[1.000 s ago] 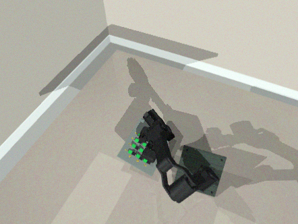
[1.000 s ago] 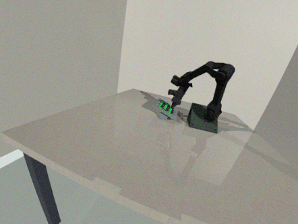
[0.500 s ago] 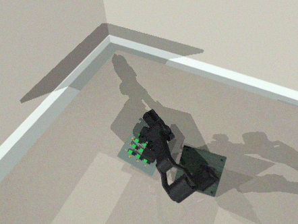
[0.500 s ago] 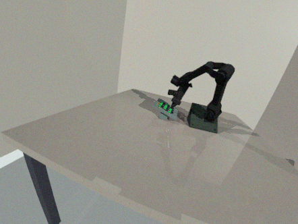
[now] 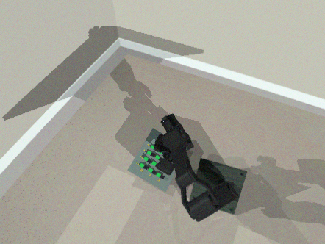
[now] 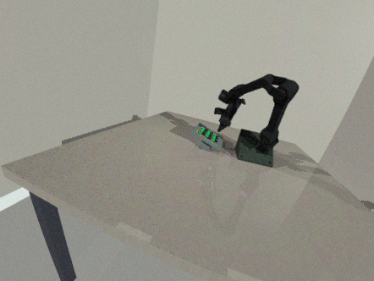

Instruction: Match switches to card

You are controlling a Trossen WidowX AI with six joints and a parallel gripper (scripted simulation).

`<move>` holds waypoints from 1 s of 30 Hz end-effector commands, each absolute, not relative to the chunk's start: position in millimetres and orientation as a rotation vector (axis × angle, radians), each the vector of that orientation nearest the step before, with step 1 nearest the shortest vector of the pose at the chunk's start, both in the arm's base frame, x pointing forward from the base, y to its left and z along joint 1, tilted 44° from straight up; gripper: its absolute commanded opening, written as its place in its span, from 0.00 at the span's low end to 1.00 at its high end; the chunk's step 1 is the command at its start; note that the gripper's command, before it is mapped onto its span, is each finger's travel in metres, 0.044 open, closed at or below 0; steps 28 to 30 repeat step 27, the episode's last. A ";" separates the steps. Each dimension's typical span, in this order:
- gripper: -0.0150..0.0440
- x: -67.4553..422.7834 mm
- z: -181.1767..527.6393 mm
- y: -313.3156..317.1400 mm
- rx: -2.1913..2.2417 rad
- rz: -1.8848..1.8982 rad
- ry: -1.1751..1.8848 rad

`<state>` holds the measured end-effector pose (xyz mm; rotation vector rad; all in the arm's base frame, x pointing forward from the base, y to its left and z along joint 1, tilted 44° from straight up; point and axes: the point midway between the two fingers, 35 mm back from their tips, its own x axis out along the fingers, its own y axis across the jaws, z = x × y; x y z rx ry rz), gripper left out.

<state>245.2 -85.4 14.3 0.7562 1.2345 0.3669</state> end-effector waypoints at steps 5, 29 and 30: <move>0.25 243.2 39.4 -105.2 0.748 0.350 1.210; 0.25 265.5 56.2 -106.5 0.748 0.351 1.209; 0.25 265.5 56.2 -106.5 0.748 0.351 1.209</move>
